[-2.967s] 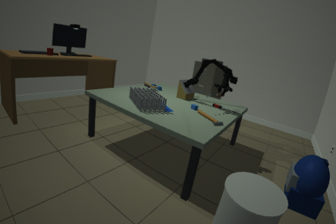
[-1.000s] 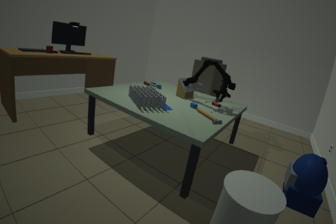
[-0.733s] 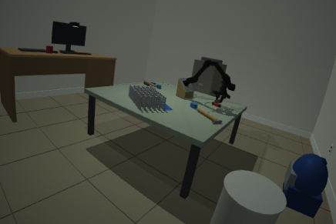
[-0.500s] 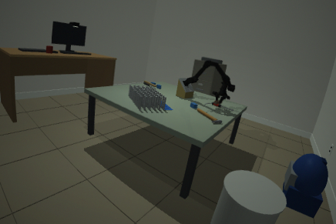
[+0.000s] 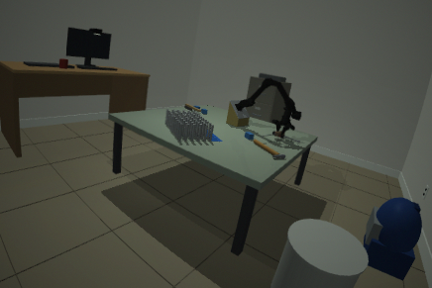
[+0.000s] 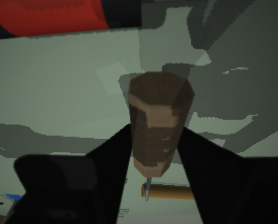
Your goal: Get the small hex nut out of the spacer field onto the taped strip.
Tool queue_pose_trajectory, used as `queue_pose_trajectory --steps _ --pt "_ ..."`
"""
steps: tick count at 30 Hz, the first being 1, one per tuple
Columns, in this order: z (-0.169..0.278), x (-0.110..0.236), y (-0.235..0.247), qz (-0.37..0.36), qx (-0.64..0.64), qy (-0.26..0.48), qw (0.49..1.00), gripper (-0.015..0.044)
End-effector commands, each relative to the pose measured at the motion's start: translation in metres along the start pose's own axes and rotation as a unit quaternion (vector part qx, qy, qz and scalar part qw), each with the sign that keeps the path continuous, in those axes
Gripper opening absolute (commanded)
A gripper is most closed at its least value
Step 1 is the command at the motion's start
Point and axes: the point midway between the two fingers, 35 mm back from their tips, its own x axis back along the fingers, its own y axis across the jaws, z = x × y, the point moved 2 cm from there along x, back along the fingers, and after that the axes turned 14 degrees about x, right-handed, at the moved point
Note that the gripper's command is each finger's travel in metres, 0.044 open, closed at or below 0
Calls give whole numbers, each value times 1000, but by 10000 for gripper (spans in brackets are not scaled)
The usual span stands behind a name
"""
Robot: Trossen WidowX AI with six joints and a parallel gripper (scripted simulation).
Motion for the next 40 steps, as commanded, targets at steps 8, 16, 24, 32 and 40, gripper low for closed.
queue_pose_trajectory --steps 8,16,24,32,40 --pt "-5 -16 4 -6 5 0 1000 0" --pt "-8 -25 6 -6 5 0 1000 0" --pt "-7 -25 4 -2 1 0 1000 26" --pt "-7 -25 4 -2 1 0 1000 236" --pt "-7 -25 4 -2 1 0 1000 440"
